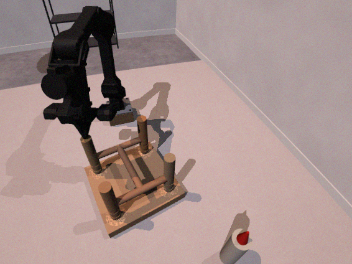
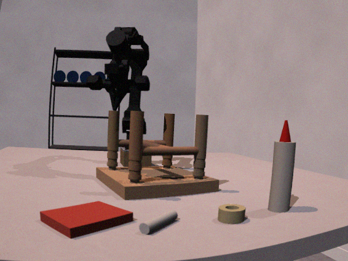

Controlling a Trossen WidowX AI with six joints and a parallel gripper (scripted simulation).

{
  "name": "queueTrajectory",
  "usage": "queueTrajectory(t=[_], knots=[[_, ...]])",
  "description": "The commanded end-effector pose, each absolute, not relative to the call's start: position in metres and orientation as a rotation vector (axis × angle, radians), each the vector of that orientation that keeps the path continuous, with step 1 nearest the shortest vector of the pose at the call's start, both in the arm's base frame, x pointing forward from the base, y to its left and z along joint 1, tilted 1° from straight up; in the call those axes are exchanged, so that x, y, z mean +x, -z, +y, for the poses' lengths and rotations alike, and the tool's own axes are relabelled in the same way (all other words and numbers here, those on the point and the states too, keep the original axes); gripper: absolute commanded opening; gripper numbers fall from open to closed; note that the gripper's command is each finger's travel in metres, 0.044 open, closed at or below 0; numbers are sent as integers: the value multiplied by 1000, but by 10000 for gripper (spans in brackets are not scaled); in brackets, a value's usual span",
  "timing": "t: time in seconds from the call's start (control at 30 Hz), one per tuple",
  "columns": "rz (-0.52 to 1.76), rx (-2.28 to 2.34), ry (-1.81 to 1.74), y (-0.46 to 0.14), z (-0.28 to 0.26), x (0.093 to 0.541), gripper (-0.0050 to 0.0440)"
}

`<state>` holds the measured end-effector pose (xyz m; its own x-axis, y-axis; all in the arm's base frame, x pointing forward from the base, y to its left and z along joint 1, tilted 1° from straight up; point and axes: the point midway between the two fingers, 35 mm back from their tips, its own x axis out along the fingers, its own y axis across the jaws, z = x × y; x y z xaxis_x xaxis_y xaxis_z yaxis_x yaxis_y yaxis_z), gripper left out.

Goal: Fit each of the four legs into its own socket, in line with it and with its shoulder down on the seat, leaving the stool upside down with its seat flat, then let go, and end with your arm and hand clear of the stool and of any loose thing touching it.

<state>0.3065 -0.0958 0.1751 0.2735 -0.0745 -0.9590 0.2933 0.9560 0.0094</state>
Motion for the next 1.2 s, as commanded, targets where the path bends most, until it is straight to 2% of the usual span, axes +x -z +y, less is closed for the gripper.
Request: queueTrajectory(t=[0.0, 0.63, 1.17], knots=[[1292, 202, 245, -163, -95, 306, 0], [1292, 202, 245, -155, -95, 306, 0], [1274, 198, 251, -175, -97, 307, 0]])
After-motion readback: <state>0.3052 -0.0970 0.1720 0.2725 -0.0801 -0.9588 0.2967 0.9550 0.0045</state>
